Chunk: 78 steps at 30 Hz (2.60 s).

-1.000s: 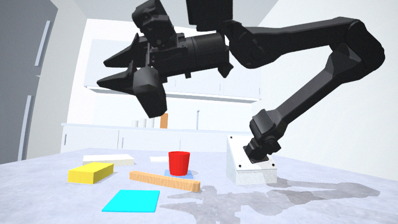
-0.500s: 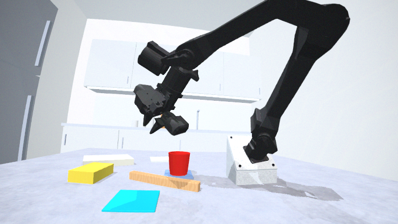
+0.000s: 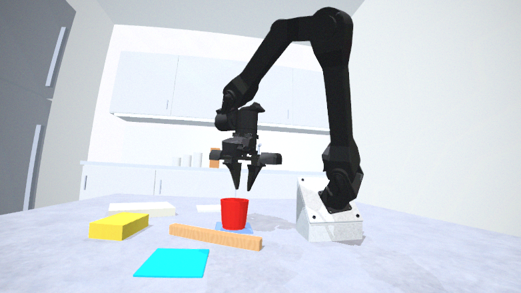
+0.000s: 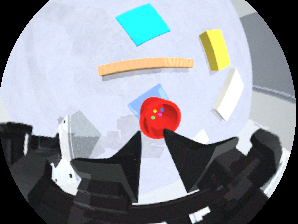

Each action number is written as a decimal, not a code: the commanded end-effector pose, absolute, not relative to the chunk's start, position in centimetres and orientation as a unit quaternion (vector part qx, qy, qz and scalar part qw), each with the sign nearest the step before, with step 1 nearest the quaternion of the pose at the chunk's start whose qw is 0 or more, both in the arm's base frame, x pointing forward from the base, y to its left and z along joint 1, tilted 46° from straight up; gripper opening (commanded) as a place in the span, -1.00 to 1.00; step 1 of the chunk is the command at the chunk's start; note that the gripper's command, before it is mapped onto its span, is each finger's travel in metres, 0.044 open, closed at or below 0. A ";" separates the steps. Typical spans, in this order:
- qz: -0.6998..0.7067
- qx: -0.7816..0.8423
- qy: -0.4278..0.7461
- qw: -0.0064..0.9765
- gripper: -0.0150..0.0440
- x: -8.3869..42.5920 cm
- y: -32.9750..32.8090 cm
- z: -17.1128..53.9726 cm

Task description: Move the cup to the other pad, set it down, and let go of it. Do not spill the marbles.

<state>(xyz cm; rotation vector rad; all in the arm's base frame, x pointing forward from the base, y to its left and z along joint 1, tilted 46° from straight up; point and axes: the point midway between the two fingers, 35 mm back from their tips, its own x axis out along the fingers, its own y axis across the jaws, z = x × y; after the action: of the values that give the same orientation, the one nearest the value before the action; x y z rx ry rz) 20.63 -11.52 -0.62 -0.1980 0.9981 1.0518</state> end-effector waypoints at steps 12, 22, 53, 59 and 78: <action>0.508 -0.065 0.423 0.748 0.01 19.9 -10.8 -1.1; 0.507 -0.066 0.423 0.748 0.01 20.2 -9.7 -2.3; 0.508 -0.065 0.422 0.748 0.01 20.6 -6.6 -5.2; 0.509 -0.069 0.422 0.747 -0.35 20.6 -6.8 -5.1; 0.508 -0.067 0.423 0.747 -0.49 20.4 -8.4 -3.6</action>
<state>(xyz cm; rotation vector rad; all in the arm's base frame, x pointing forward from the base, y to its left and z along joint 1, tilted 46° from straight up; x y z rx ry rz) 20.35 -7.43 -4.36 -0.1341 0.9257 1.1159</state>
